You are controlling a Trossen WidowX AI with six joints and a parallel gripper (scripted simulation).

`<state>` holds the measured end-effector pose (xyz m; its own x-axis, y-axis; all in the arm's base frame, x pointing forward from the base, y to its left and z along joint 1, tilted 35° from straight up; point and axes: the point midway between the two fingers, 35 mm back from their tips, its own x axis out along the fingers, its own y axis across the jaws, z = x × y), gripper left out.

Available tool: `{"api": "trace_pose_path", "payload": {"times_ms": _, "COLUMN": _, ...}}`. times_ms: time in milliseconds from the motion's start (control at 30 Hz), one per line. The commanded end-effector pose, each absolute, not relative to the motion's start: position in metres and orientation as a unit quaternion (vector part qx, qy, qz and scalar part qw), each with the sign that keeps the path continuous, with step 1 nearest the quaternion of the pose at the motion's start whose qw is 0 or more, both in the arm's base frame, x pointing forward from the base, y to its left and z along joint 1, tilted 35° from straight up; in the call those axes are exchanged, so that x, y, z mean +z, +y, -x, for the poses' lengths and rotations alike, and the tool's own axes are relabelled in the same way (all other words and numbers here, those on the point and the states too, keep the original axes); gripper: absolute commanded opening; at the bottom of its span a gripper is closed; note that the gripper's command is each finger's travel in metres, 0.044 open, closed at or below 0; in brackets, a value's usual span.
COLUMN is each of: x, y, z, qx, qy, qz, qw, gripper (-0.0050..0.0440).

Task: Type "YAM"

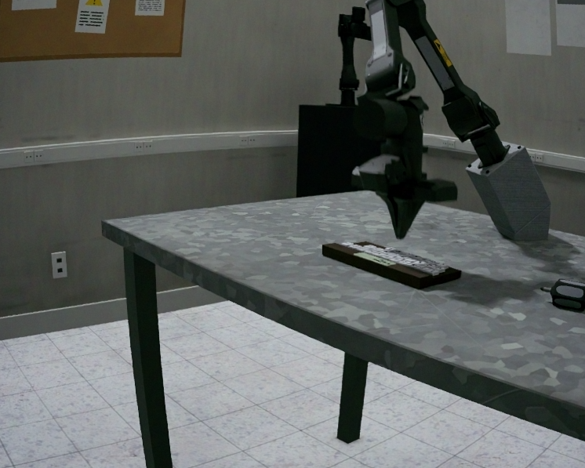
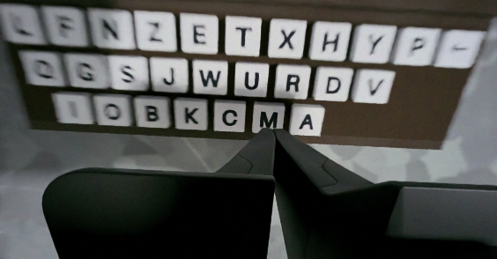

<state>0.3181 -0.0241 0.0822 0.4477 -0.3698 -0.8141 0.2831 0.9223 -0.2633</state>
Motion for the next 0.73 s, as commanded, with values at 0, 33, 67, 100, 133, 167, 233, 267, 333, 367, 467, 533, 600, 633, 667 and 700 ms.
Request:
{"api": "trace_pose_path", "payload": {"times_ms": 0, "x": 0.099, "y": -0.020, "z": -0.317, "qx": -0.194, "qy": 0.476, "qz": 0.038, "qw": 0.857, "gripper": -0.0050}}
{"api": "trace_pose_path", "payload": {"times_ms": 33, "x": 0.099, "y": -0.020, "z": -0.317, "qx": -0.194, "qy": 0.476, "qz": 0.038, "qw": 0.857, "gripper": -0.0050}}
{"api": "trace_pose_path", "payload": {"times_ms": 67, "x": 0.096, "y": -0.021, "z": -0.315, "qx": -0.194, "qy": 0.480, "qz": 0.039, "qw": 0.855, "gripper": -0.0050}}
{"api": "trace_pose_path", "payload": {"times_ms": 100, "x": 0.093, "y": -0.021, "z": -0.315, "qx": -0.194, "qy": 0.484, "qz": 0.040, "qw": 0.852, "gripper": -0.0050}}
{"api": "trace_pose_path", "payload": {"times_ms": 133, "x": 0.093, "y": -0.021, "z": -0.315, "qx": -0.194, "qy": 0.485, "qz": 0.040, "qw": 0.852, "gripper": -0.0050}}
{"api": "trace_pose_path", "payload": {"times_ms": 167, "x": 0.093, "y": -0.021, "z": -0.315, "qx": -0.194, "qy": 0.485, "qz": 0.040, "qw": 0.852, "gripper": -0.0050}}
{"api": "trace_pose_path", "payload": {"times_ms": 233, "x": 0.090, "y": -0.019, "z": -0.316, "qx": -0.195, "qy": 0.487, "qz": 0.041, "qw": 0.851, "gripper": -0.0050}}
{"api": "trace_pose_path", "payload": {"times_ms": 267, "x": 0.091, "y": -0.015, "z": -0.319, "qx": -0.194, "qy": 0.484, "qz": 0.040, "qw": 0.852, "gripper": -0.0050}}
{"api": "trace_pose_path", "payload": {"times_ms": 333, "x": 0.083, "y": 0.002, "z": -0.324, "qx": -0.193, "qy": 0.484, "qz": 0.040, "qw": 0.853, "gripper": -0.0050}}
{"api": "trace_pose_path", "payload": {"times_ms": 367, "x": 0.077, "y": 0.014, "z": -0.326, "qx": -0.193, "qy": 0.484, "qz": 0.040, "qw": 0.852, "gripper": -0.0050}}
{"api": "trace_pose_path", "payload": {"times_ms": 467, "x": 0.067, "y": 0.036, "z": -0.328, "qx": -0.194, "qy": 0.484, "qz": 0.040, "qw": 0.852, "gripper": -0.0050}}
{"api": "trace_pose_path", "payload": {"times_ms": 533, "x": 0.066, "y": 0.037, "z": -0.328, "qx": -0.194, "qy": 0.485, "qz": 0.040, "qw": 0.852, "gripper": -0.0050}}
{"api": "trace_pose_path", "payload": {"times_ms": 600, "x": 0.066, "y": 0.037, "z": -0.328, "qx": -0.194, "qy": 0.485, "qz": 0.040, "qw": 0.852, "gripper": -0.0050}}
{"api": "trace_pose_path", "payload": {"times_ms": 633, "x": 0.066, "y": 0.037, "z": -0.328, "qx": -0.194, "qy": 0.485, "qz": 0.040, "qw": 0.852, "gripper": -0.0050}}
{"api": "trace_pose_path", "payload": {"times_ms": 667, "x": 0.066, "y": 0.037, "z": -0.328, "qx": -0.194, "qy": 0.485, "qz": 0.040, "qw": 0.852, "gripper": -0.0050}}
{"api": "trace_pose_path", "payload": {"times_ms": 700, "x": 0.066, "y": 0.037, "z": -0.328, "qx": -0.194, "qy": 0.485, "qz": 0.040, "qw": 0.852, "gripper": -0.0050}}
